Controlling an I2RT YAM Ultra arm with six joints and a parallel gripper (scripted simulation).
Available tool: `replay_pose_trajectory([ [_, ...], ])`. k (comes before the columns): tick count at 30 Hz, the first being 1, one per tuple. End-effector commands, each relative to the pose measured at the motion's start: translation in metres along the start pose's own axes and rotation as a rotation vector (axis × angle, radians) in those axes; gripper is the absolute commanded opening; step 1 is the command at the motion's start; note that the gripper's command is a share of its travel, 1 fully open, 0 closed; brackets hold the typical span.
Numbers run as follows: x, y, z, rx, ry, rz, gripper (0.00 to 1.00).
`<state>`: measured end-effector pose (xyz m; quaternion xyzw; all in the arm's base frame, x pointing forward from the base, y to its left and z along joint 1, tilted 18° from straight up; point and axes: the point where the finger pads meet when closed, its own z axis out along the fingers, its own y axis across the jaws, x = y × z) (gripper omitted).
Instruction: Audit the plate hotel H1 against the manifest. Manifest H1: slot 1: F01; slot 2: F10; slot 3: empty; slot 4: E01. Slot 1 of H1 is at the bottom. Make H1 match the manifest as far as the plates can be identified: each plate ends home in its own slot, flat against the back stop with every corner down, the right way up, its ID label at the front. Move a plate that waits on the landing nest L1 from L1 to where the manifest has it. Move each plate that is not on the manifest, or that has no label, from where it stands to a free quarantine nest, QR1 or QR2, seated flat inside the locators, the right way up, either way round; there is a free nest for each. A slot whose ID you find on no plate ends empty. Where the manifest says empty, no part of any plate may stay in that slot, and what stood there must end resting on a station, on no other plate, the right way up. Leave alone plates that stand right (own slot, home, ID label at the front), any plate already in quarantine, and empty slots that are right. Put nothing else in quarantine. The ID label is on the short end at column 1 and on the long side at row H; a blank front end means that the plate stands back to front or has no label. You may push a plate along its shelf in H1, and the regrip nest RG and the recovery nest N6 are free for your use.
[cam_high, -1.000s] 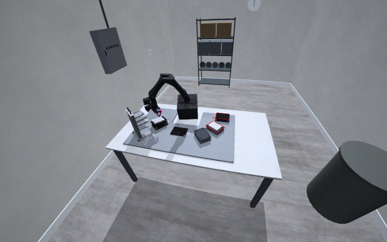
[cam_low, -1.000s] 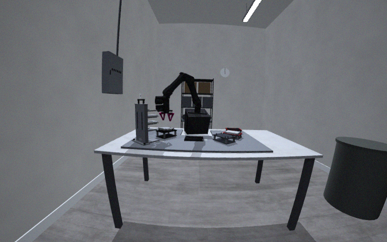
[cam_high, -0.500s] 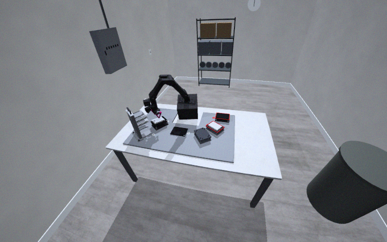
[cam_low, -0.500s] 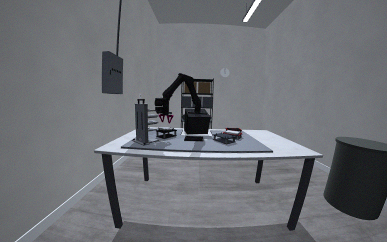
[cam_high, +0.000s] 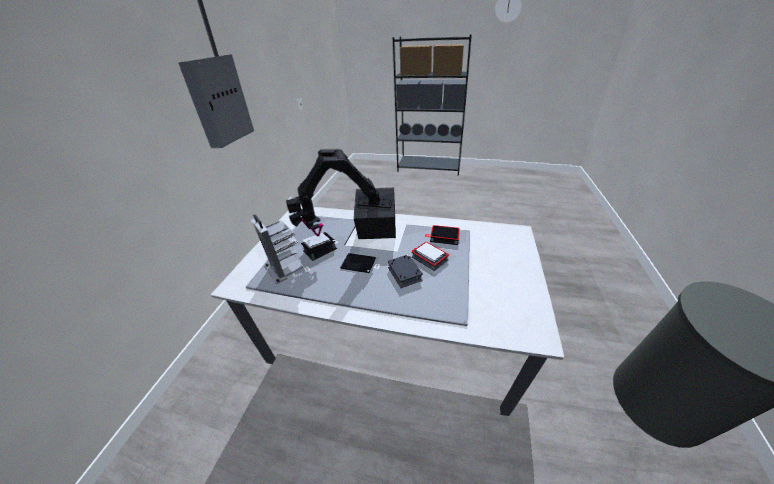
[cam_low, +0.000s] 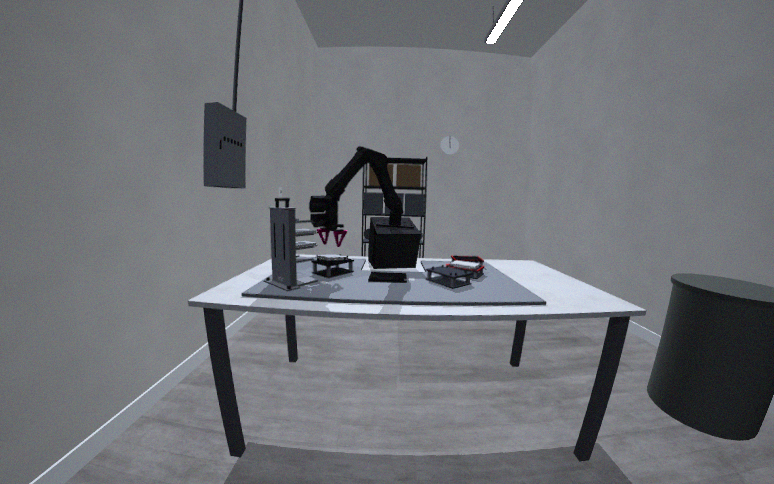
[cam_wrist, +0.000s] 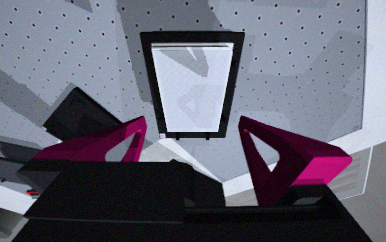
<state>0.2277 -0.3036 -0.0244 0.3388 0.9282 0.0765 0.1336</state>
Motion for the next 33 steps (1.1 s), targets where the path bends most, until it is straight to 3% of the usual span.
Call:
replay_pose_trajectory([
  [1,-0.003,-0.001,-0.004,0.004,-0.013,-0.001,1.0],
  [6,-0.003,-0.001,-0.004,0.004,-0.013,-0.001,1.0],
  [33,-0.004,-0.001,0.03,0.004,-0.013,0.0,1.0],
])
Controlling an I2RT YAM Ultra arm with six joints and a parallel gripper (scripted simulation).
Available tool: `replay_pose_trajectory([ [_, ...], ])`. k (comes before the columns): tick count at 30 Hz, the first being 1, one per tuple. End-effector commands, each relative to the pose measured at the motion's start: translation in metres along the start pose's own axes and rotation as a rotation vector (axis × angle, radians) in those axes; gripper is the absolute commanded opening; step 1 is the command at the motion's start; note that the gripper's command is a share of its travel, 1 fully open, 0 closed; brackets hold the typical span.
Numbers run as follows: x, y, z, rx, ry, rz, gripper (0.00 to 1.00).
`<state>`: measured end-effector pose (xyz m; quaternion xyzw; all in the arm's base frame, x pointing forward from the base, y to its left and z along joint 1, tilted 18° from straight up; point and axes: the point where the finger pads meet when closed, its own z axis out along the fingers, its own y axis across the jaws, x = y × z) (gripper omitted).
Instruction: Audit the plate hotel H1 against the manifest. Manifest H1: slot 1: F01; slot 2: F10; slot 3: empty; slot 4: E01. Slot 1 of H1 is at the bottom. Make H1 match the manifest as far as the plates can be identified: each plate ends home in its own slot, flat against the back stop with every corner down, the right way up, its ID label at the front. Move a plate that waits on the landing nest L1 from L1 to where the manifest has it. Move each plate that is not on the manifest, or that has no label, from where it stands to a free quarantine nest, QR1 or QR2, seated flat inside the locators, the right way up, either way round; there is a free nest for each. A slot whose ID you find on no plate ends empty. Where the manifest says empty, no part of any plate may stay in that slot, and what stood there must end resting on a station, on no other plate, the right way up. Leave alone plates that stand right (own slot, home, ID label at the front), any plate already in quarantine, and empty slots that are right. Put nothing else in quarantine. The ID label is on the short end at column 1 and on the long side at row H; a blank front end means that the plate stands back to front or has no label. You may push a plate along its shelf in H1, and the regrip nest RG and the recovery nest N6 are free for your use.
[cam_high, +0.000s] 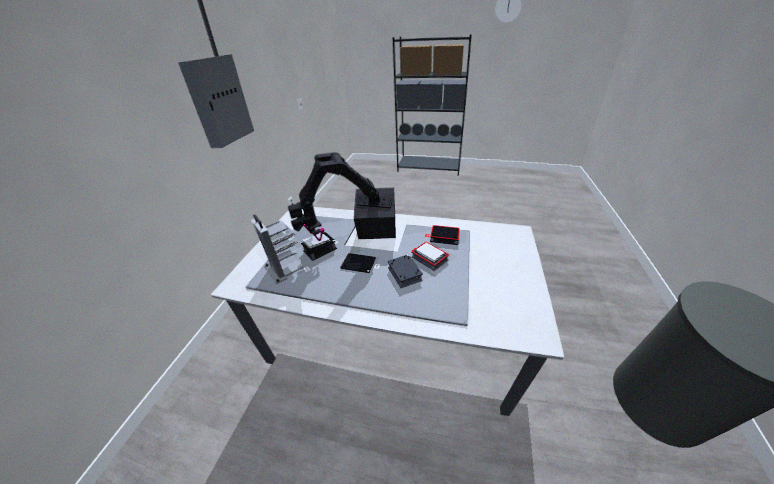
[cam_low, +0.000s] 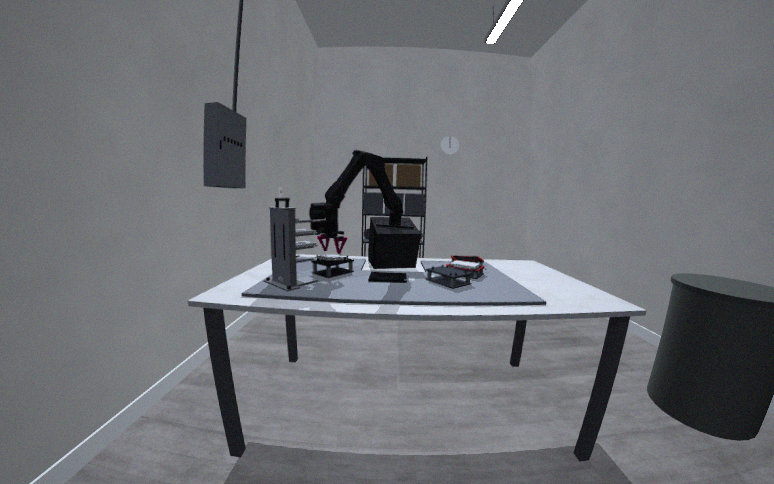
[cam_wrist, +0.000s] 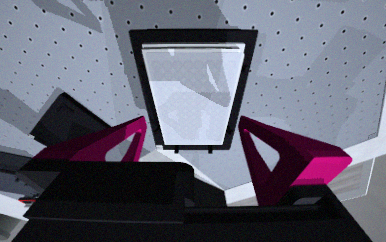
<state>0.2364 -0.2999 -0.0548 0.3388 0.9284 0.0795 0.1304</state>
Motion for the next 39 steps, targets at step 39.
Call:
replay_pose_trajectory([
  [39,-0.006,-0.002,0.035,0.007,-0.021,-0.001,0.86],
])
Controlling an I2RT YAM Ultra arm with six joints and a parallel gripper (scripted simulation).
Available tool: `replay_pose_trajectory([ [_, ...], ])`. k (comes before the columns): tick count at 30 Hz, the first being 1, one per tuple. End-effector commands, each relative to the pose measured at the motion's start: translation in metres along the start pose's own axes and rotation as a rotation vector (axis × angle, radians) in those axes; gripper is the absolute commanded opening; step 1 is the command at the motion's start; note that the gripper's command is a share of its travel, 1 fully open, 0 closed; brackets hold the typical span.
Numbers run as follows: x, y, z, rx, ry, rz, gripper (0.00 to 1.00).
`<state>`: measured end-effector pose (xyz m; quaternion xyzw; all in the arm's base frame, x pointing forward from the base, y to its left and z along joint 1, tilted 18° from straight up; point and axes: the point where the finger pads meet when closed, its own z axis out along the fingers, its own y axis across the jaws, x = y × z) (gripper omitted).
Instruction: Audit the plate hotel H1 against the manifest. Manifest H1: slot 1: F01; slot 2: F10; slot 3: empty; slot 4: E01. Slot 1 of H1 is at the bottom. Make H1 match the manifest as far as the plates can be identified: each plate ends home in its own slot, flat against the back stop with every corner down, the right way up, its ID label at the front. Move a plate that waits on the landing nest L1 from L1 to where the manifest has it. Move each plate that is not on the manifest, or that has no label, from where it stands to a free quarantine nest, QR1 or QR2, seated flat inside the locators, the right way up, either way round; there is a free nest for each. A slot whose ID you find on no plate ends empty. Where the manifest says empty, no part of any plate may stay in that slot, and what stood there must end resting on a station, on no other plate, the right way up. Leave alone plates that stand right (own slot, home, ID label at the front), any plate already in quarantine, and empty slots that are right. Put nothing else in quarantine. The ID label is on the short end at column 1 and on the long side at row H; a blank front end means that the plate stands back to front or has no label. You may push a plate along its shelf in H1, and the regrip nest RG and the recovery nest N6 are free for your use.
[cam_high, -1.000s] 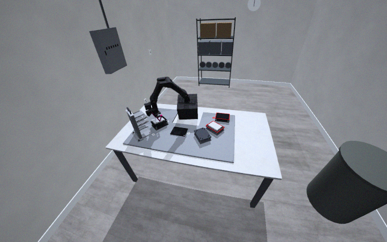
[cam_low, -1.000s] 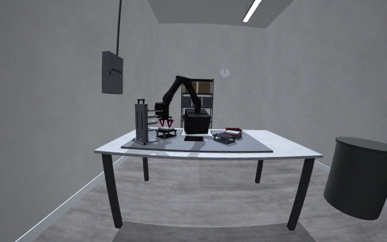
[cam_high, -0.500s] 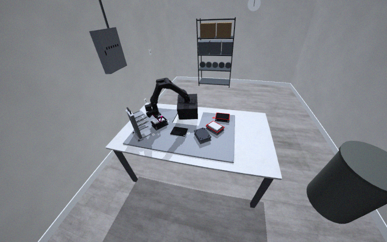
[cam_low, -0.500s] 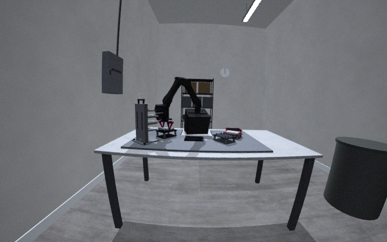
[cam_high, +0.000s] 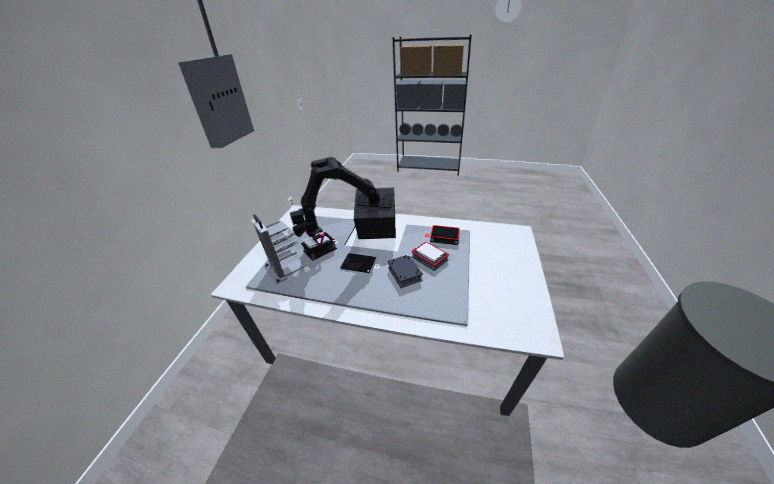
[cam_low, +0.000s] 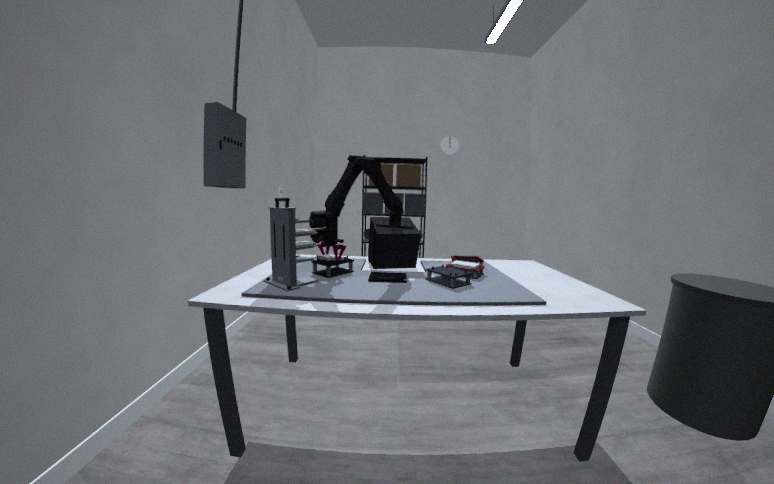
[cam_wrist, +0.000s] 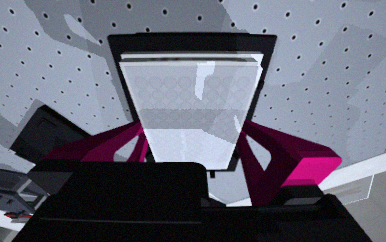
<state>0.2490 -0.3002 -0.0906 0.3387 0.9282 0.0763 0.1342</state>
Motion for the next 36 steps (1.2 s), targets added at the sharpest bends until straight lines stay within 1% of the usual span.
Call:
replay_pose_trajectory([
  [1,-0.003,-0.001,-0.003,0.004,-0.012,0.0,0.86],
  [19,-0.003,-0.001,-0.003,0.004,-0.012,0.0,0.86],
  [33,-0.002,-0.001,-0.017,0.004,-0.012,0.0,0.86],
  [36,-0.001,-0.001,-0.018,0.004,-0.012,0.0,0.86],
])
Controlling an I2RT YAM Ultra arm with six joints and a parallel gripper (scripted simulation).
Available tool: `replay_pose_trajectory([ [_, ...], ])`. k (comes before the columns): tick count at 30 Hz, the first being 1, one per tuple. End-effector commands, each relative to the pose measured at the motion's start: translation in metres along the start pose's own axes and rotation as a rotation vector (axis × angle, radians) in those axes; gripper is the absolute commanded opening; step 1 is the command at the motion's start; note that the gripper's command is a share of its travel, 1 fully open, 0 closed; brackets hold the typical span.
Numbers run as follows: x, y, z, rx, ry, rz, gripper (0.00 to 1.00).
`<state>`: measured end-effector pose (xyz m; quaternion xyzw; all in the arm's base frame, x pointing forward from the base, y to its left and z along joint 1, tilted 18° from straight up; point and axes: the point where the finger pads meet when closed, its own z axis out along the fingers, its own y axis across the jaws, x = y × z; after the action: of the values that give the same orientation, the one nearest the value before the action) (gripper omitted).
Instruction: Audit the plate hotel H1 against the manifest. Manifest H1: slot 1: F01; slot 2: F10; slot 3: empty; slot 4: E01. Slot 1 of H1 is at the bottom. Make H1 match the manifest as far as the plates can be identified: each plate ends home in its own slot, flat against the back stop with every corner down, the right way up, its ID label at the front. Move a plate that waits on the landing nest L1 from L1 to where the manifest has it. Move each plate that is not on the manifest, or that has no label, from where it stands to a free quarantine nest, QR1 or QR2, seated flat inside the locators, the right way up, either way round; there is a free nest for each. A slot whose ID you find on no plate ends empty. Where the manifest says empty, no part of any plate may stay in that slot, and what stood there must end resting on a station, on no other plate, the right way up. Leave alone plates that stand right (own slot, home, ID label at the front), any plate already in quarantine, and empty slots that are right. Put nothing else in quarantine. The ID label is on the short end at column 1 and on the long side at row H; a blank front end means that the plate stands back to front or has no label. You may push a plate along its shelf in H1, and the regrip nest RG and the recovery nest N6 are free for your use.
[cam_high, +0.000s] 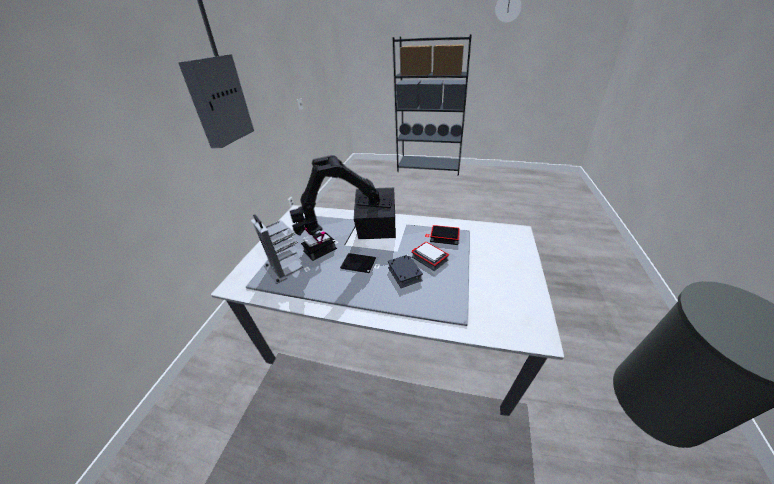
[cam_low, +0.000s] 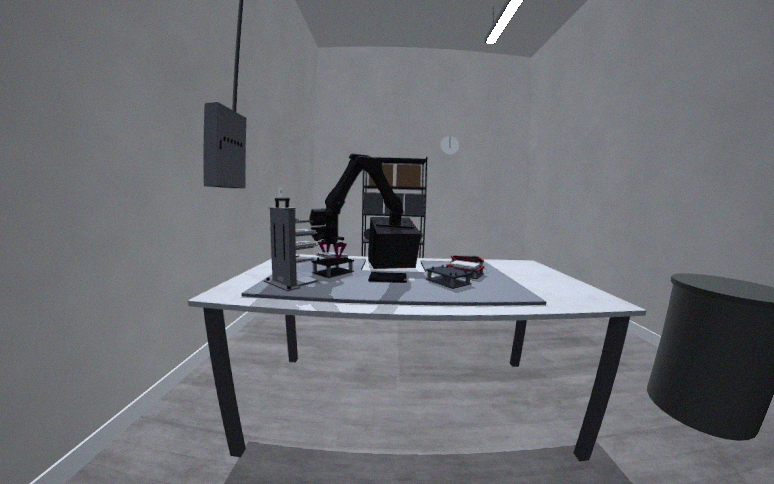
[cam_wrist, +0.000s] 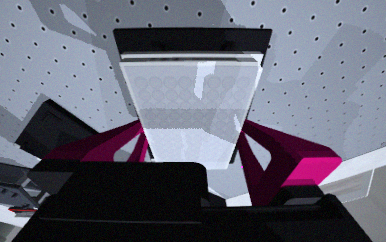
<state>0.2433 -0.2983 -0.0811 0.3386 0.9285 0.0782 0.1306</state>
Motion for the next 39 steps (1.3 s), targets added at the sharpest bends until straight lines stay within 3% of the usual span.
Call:
replay_pose_trajectory([
  [1,-0.005,-0.001,-0.008,0.005,-0.02,-0.001,0.86],
  [39,0.0,-0.001,-0.042,0.005,-0.02,-0.001,0.86],
])
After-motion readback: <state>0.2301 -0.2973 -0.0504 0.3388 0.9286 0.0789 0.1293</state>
